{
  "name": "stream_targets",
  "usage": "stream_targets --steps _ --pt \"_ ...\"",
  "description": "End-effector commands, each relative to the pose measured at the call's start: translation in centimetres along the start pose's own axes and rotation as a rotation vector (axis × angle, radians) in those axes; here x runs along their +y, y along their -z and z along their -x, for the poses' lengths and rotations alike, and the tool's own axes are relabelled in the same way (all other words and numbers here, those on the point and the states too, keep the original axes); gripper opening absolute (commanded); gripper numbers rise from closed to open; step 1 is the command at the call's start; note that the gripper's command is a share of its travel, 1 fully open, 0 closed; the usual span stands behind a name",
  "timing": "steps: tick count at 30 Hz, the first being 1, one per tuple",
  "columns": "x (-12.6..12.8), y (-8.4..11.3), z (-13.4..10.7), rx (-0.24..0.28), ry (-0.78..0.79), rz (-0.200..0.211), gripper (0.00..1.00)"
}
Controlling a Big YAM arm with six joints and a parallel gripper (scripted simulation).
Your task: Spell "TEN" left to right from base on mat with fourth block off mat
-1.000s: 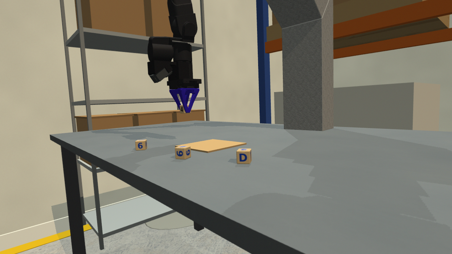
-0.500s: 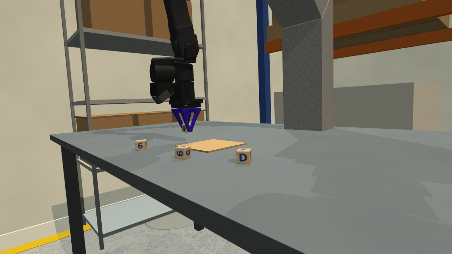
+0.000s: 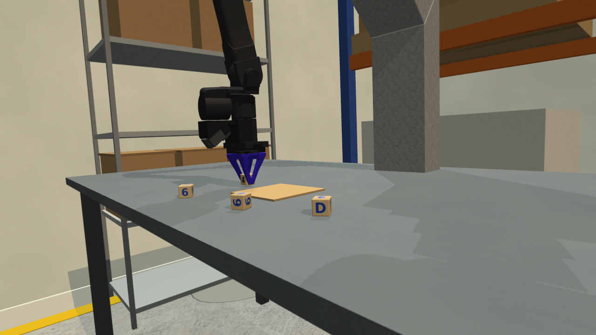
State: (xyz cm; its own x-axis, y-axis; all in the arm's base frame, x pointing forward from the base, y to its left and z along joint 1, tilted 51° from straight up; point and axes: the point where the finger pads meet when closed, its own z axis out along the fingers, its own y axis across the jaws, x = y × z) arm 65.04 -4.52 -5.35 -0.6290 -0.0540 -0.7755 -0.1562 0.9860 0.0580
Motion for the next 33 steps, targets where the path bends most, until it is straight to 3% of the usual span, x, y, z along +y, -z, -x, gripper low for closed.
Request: stream_targets --steps 1,33 --pt "0.74 -0.23 0.82 -0.016 0.003 0.006 0.22" --pt "0.97 -0.11 -0.15 -0.005 0.005 0.007 0.22"
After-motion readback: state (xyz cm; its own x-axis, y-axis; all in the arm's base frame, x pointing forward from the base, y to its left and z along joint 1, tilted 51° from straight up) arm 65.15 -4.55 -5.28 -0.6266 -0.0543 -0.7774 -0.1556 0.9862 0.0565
